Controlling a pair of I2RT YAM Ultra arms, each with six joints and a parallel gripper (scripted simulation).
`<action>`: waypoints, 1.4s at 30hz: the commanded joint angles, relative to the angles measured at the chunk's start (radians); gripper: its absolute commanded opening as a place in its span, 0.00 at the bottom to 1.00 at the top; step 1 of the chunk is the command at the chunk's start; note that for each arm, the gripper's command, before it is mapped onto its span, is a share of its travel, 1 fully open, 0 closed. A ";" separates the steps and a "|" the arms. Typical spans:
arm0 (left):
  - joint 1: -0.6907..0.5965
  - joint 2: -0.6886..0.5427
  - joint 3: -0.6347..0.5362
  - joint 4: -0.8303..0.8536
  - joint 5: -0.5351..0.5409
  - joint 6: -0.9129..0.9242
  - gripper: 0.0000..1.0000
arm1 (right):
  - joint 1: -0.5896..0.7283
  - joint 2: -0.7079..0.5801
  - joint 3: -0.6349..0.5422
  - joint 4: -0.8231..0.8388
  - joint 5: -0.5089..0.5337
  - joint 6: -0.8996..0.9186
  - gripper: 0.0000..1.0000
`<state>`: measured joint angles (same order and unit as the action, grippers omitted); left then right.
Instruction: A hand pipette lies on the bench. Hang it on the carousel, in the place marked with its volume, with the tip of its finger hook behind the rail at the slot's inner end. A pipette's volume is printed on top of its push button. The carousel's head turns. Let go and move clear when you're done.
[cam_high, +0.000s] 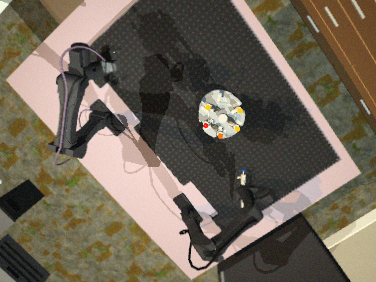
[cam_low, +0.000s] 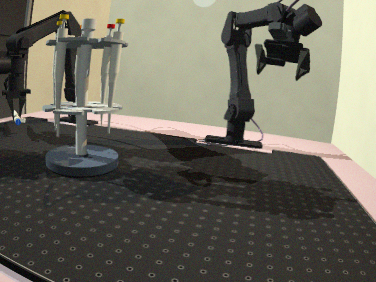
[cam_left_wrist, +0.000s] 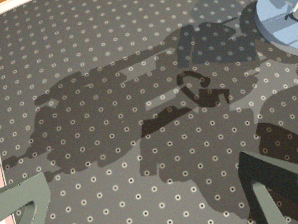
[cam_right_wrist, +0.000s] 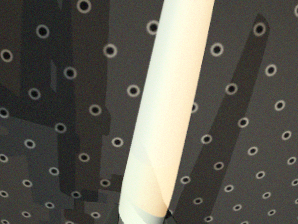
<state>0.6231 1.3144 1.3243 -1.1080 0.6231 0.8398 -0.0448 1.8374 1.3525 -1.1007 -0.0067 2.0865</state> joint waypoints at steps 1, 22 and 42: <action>0.009 0.001 0.015 0.012 0.021 0.007 1.00 | 0.001 -0.007 -0.004 0.020 0.015 0.008 0.12; 0.009 0.001 0.015 0.012 0.021 0.007 1.00 | 0.001 0.034 -0.080 0.116 0.015 0.008 0.12; 0.009 0.001 0.015 0.012 0.021 0.007 1.00 | 0.000 0.034 -0.085 0.145 0.007 0.005 0.12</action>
<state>0.6231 1.3144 1.3243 -1.1080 0.6231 0.8398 -0.0448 1.8774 1.2629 -0.9588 -0.0063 2.0865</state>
